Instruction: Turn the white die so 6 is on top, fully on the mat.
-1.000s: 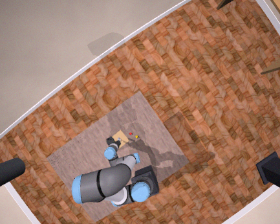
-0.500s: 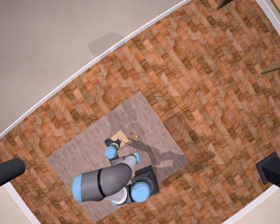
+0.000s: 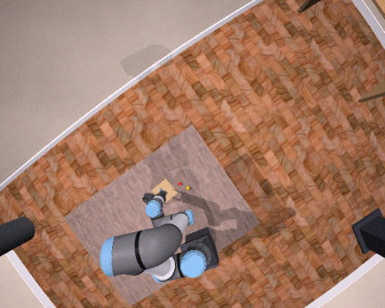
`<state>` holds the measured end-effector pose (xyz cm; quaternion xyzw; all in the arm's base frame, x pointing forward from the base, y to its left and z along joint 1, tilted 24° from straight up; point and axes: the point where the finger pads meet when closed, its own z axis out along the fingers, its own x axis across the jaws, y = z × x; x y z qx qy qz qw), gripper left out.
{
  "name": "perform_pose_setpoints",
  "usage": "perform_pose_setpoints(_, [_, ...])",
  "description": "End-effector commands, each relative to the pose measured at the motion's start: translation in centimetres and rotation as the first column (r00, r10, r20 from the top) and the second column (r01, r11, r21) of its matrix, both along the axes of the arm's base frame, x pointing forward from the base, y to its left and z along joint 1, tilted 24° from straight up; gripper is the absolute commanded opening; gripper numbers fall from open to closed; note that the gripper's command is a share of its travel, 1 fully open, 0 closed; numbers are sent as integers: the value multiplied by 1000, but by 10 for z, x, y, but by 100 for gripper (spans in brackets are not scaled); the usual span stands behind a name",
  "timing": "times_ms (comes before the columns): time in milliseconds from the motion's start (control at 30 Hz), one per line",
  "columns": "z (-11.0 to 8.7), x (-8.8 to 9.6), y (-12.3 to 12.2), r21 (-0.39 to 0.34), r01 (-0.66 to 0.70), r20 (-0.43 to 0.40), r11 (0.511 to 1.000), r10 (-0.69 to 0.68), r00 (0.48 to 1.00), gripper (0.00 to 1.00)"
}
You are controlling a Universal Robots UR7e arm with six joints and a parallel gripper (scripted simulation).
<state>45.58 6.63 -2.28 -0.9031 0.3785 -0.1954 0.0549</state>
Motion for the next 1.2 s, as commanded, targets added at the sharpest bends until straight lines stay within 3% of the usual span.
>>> perform_pose_setpoints(0, [-1, -2, 0, -61, -162, -11, 985, 161, 987, 100])
perform_pose_setpoints(233, [-3, -4, 0, -113, -286, -28, 951, 285, 958, 100])
perform_pose_setpoints(633, [-7, -11, -3, -226, -564, -98, 794, 558, 824, 100])
perform_pose_setpoints(700, [-7, -11, -3, -226, -564, -98, 794, 558, 824, 100])
perform_pose_setpoints(1167, [-9, -15, -7, -286, -717, -163, 636, 705, 690, 100])
